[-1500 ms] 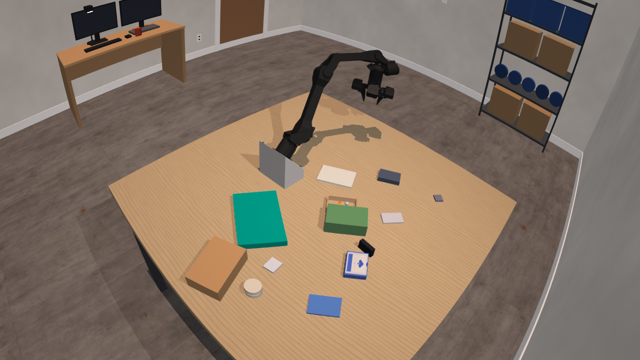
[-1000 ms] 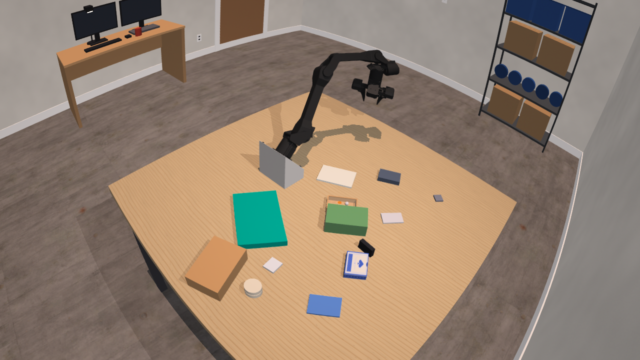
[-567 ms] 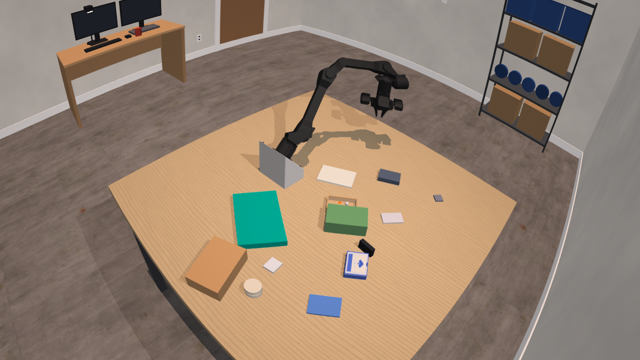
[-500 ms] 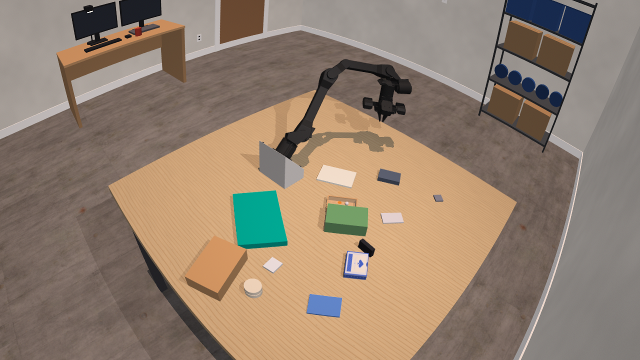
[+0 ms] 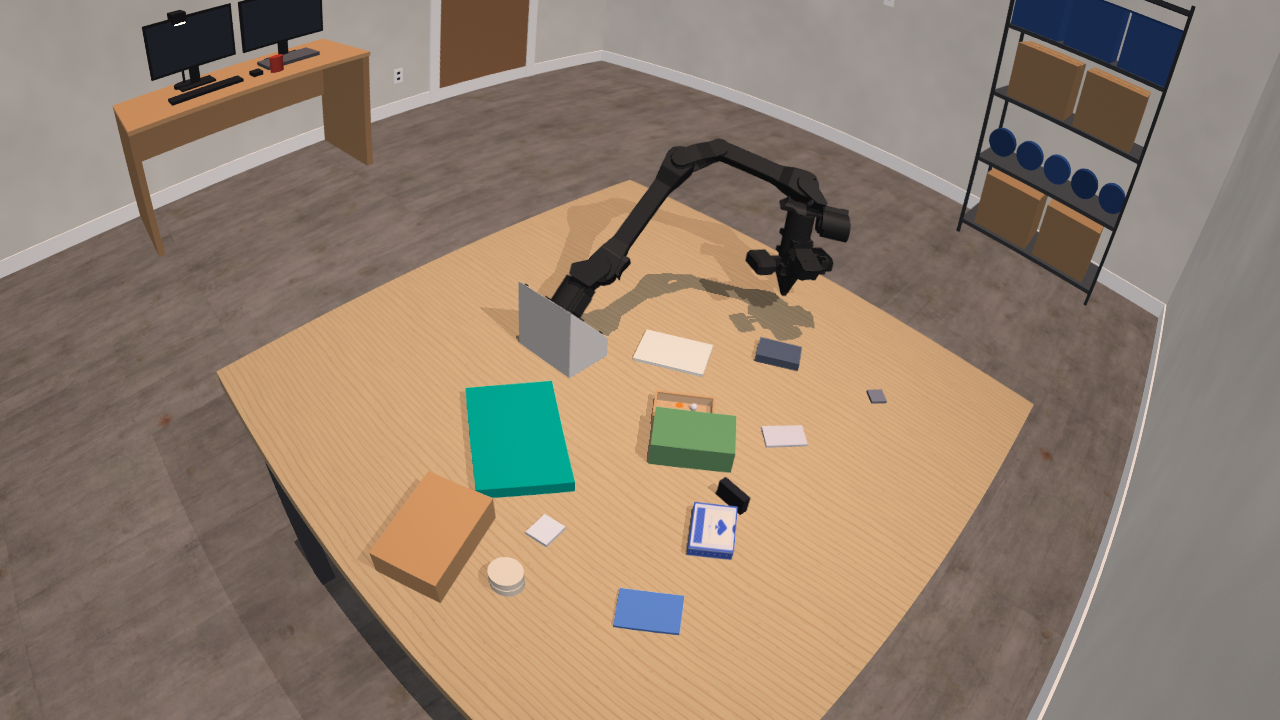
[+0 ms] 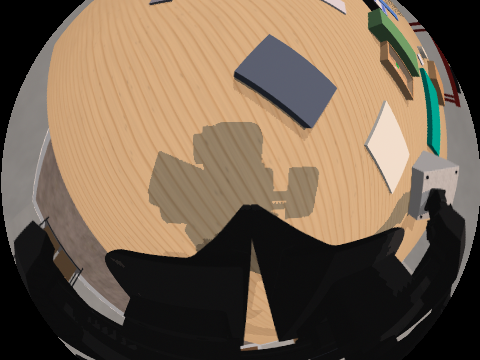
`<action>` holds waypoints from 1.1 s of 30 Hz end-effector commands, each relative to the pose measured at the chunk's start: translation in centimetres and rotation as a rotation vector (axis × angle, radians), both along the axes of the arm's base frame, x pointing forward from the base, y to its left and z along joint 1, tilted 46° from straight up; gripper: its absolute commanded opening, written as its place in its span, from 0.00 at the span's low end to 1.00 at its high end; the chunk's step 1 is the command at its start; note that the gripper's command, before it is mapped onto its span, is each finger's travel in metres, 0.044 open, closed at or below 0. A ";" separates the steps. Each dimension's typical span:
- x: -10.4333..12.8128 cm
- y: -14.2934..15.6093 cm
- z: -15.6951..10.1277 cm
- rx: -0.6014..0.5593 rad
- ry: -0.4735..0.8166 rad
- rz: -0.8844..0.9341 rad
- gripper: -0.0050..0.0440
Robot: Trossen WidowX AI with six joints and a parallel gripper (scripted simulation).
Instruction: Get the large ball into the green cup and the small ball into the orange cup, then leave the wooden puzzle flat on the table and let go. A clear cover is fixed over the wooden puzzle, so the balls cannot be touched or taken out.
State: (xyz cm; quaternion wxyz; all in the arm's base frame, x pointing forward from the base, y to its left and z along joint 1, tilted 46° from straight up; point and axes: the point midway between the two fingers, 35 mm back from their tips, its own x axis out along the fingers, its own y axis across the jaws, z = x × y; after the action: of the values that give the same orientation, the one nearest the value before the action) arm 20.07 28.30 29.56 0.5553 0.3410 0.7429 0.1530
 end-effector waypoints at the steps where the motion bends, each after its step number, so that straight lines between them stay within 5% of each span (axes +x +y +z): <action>1: 3.1 -0.9 -3.1 -0.006 -0.075 0.081 0.10; 17: 11.3 -7.4 -12.6 0.039 -0.365 0.394 0.10; 33: 14.6 -15.6 -21.4 0.165 -0.667 0.691 0.10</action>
State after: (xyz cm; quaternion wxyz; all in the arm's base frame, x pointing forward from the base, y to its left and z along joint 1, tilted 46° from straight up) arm 34.52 14.40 10.30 0.6528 0.0687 0.6012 0.4558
